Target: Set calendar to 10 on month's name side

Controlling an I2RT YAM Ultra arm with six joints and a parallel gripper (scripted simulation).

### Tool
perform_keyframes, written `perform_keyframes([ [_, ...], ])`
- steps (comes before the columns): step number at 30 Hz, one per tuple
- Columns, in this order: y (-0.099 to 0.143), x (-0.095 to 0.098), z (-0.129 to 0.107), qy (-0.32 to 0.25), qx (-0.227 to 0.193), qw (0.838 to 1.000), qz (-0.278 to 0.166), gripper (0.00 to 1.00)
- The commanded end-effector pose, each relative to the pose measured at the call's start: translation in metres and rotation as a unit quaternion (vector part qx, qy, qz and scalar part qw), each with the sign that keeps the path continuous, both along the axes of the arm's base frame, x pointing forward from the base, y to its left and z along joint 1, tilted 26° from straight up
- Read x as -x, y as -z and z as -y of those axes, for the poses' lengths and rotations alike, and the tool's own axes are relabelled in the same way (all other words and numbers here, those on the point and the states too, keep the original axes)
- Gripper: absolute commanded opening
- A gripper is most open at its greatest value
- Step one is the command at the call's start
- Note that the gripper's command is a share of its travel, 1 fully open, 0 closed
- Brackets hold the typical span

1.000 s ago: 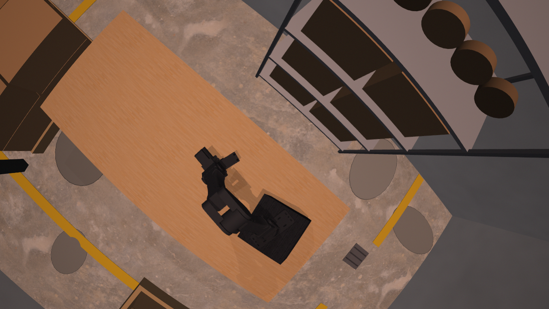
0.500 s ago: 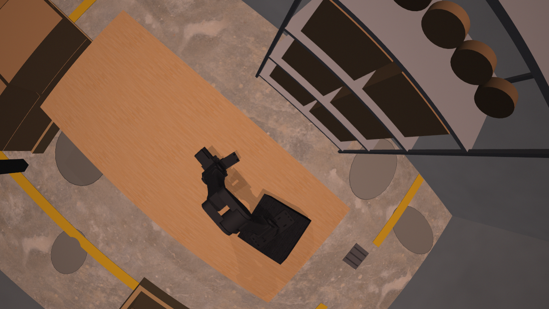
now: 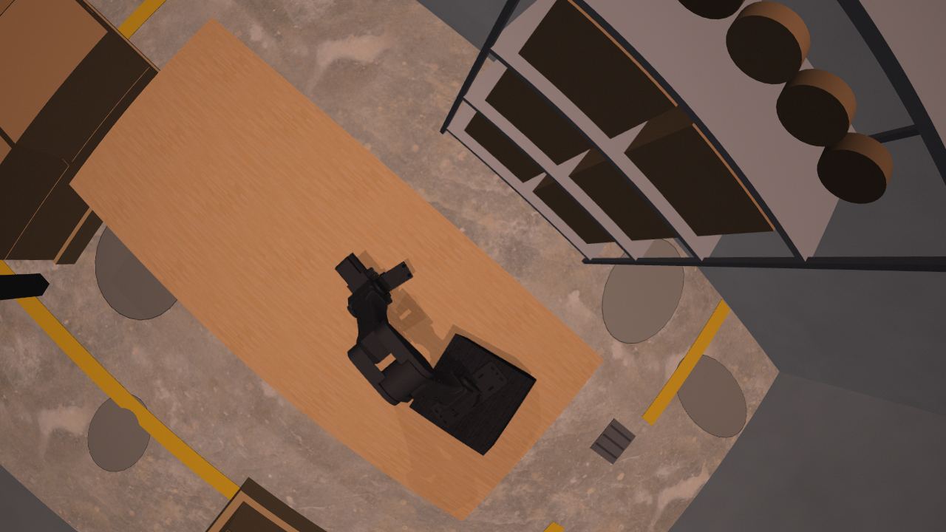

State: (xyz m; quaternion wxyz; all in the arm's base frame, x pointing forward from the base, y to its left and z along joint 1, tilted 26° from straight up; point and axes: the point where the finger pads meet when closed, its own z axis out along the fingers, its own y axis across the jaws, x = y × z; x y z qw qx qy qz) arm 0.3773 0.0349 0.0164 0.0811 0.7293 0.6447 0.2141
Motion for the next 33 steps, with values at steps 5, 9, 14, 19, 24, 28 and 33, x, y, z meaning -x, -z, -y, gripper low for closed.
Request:
perform_keyframes([
  [5, -0.003, -0.001, 0.003, 0.003, 0.005, 1.0, 0.004, 0.26],
  [9, -0.007, 0.001, 0.003, 0.003, 0.005, 1.0, 0.004, 0.26],
  [14, -0.03, 0.012, 0.007, 0.003, 0.005, 1.0, 0.004, 0.26],
  [19, -0.064, 0.028, 0.012, 0.003, 0.006, 1.0, 0.004, 0.26],
  [24, -0.088, 0.039, 0.016, 0.003, 0.006, 1.0, 0.004, 0.26],
  [28, -0.092, 0.04, 0.017, 0.003, 0.006, 1.0, 0.004, 0.26],
  [33, -0.092, 0.041, 0.017, 0.003, 0.006, 1.0, 0.004, 0.26],
])
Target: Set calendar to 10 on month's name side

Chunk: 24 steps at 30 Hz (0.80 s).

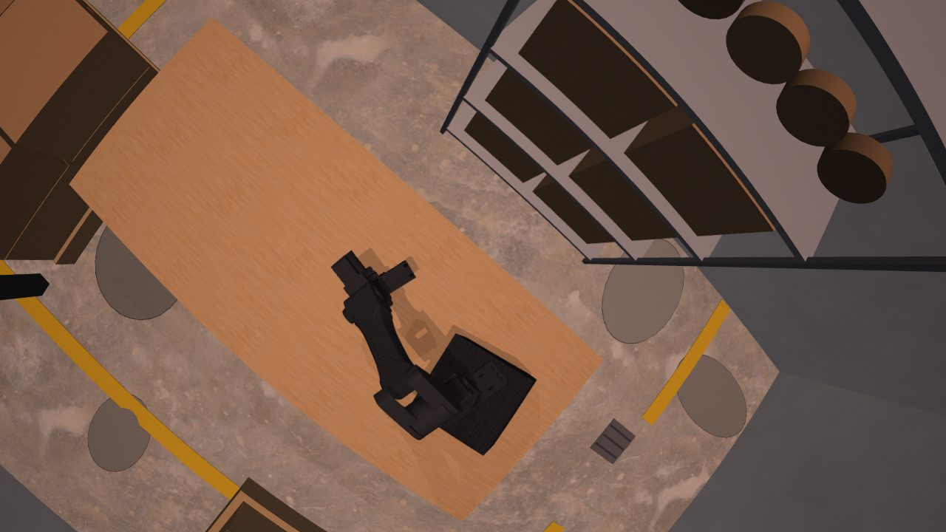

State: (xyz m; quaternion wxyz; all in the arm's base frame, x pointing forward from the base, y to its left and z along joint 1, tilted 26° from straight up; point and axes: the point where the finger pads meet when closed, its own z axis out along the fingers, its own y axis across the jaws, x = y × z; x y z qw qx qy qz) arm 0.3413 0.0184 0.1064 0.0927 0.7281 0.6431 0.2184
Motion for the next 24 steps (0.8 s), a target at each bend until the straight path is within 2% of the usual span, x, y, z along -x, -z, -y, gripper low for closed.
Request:
perform_keyframes([
  [1, -0.002, 0.005, 0.0, 0.001, 0.0, 1.0, -0.007, 0.26],
  [10, -0.002, 0.004, -0.002, -0.017, 0.009, 1.0, -0.004, 0.26],
  [12, -0.003, 0.003, -0.006, -0.053, 0.026, 0.998, 0.001, 0.26],
  [15, -0.004, 0.0, -0.016, -0.136, 0.066, 0.988, 0.014, 0.26],
  [20, -0.006, -0.002, -0.028, -0.227, 0.11, 0.967, 0.029, 0.26],
  [21, -0.006, -0.002, -0.028, -0.228, 0.111, 0.967, 0.029, 0.26],
  [24, -0.007, -0.004, -0.037, -0.294, 0.142, 0.944, 0.04, 0.26],
])
